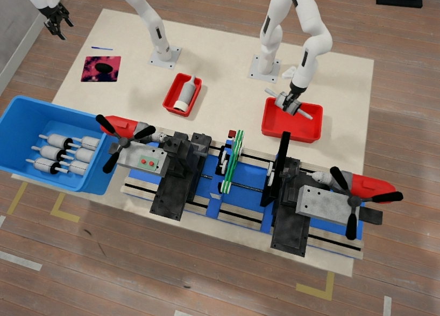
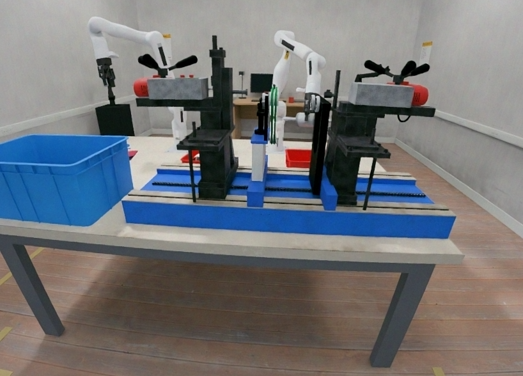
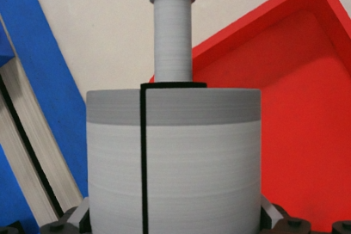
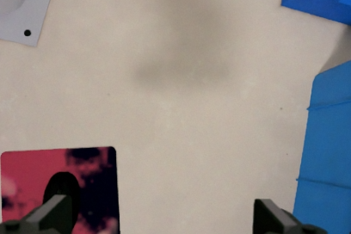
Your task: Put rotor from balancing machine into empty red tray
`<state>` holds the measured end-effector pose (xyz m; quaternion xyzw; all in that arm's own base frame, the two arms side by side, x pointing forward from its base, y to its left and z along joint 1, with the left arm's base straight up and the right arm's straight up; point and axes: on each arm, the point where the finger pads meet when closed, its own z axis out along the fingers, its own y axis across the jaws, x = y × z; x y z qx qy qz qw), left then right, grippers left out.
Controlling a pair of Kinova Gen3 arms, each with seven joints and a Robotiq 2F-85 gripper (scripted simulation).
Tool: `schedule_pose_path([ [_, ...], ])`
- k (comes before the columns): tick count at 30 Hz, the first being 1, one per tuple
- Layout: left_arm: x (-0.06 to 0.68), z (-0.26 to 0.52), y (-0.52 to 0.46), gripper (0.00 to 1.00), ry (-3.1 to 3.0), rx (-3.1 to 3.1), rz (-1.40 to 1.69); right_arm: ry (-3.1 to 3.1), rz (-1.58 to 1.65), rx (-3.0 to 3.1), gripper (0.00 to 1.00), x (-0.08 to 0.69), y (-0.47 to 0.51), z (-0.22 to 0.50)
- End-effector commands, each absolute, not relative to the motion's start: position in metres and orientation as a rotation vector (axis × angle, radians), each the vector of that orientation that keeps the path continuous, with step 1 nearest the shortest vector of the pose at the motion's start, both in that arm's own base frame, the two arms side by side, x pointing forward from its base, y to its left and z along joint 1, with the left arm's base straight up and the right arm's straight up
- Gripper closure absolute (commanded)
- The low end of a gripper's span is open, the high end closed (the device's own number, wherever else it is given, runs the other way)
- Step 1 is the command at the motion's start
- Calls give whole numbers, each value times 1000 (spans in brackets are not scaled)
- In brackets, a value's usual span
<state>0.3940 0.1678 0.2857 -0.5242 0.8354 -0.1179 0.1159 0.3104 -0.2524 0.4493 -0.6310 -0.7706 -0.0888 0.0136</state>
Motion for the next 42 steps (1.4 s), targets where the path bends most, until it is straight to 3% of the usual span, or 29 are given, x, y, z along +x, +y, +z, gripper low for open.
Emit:
schedule_pose_path([
  [1, 394, 286, 169, 903, 2448, -1532, -341, -2402, -277, -1966, 2, 310, -252, 450],
  [42, 367, 216, 206, 903, 2674, -1467, -139, -2402, -277, -1966, 2, 310, -252, 450],
])
